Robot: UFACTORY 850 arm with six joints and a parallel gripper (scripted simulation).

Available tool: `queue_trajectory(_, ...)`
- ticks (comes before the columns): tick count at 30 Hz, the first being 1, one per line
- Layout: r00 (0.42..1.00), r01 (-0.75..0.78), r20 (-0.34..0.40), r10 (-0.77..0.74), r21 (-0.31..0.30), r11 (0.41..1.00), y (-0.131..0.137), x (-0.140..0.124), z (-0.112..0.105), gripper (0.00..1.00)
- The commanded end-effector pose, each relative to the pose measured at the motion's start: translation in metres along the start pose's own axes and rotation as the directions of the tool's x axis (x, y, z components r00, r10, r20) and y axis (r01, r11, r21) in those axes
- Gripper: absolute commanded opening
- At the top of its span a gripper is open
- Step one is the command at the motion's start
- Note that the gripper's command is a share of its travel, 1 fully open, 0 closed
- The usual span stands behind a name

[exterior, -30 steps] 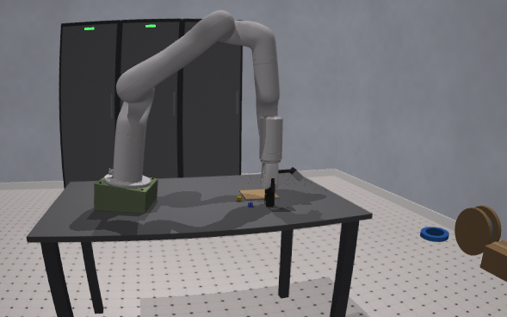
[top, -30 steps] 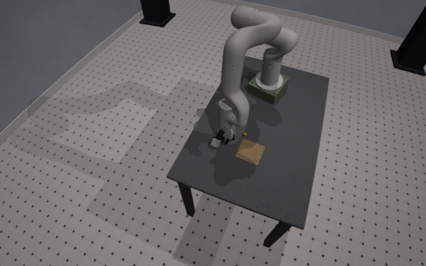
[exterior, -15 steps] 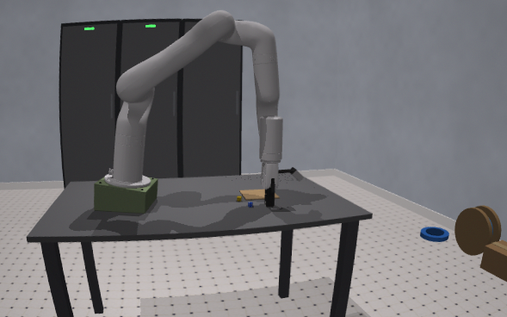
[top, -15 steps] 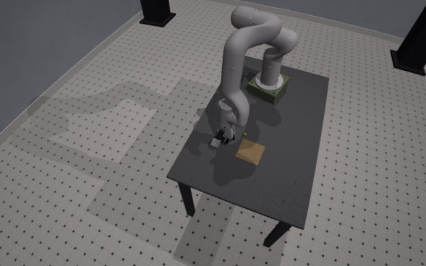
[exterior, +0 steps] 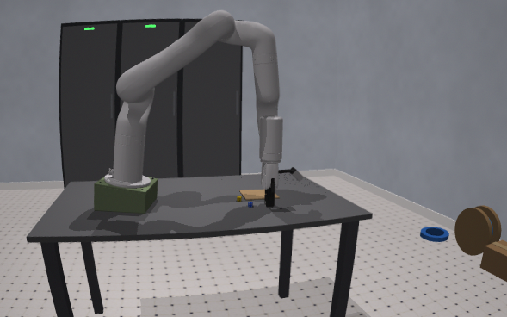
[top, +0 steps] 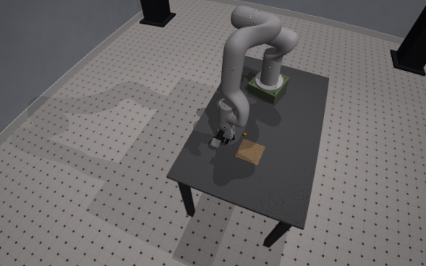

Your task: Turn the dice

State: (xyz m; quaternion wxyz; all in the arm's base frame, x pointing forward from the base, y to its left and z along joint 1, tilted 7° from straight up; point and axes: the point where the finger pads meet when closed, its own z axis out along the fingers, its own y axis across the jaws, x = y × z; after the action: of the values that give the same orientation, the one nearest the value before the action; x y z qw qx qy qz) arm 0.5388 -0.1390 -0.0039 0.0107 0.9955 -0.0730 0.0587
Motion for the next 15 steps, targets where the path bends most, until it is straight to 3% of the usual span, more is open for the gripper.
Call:
queue_trajectory(1, 1.000, 0.000, -0.001, 0.000, -0.004, 1.000, 0.000, 0.001, -0.001, 0.11)
queue_trajectory(7, 1.000, 0.000, -0.001, 0.000, -0.004, 1.000, 0.000, 0.001, -0.015, 0.11)
queue_trajectory(15, 1.000, 0.000, -0.001, 0.000, -0.004, 1.000, 0.000, 0.001, -0.072, 0.11)
